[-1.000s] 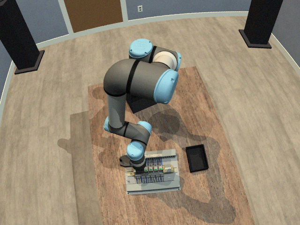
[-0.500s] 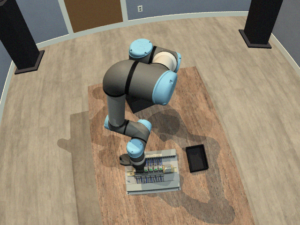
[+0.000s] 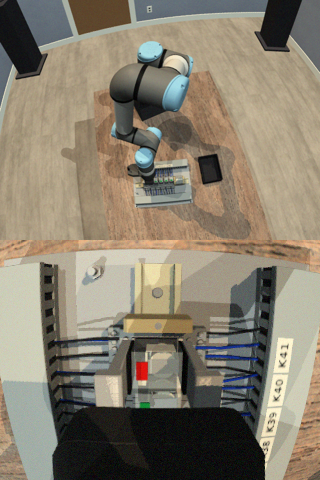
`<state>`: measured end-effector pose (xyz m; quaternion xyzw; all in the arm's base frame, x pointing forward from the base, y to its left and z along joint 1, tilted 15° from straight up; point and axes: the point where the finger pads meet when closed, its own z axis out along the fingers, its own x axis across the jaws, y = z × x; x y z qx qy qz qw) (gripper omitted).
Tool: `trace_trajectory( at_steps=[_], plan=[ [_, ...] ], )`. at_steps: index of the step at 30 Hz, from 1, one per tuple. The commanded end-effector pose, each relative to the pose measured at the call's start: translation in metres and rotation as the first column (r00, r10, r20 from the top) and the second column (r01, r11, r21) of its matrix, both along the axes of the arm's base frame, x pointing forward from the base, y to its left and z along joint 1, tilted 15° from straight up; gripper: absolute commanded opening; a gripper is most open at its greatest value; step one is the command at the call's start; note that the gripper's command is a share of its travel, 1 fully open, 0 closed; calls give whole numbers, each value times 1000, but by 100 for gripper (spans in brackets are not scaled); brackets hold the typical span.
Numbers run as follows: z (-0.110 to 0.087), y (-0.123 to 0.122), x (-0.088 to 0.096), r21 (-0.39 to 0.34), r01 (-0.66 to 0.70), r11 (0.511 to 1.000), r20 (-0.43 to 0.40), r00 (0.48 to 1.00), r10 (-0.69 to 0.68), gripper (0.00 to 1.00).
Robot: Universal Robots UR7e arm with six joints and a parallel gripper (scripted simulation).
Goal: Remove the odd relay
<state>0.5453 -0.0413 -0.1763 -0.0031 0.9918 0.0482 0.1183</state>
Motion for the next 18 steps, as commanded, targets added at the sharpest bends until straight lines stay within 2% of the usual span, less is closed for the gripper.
trace_trajectory(
  at_steps=[1,18],
  plan=[
    [2,0,0,0,0,1000,2,1000,0,0],
    [19,-2,-4,0,0,1000,2,1000,0,0]
  ],
)
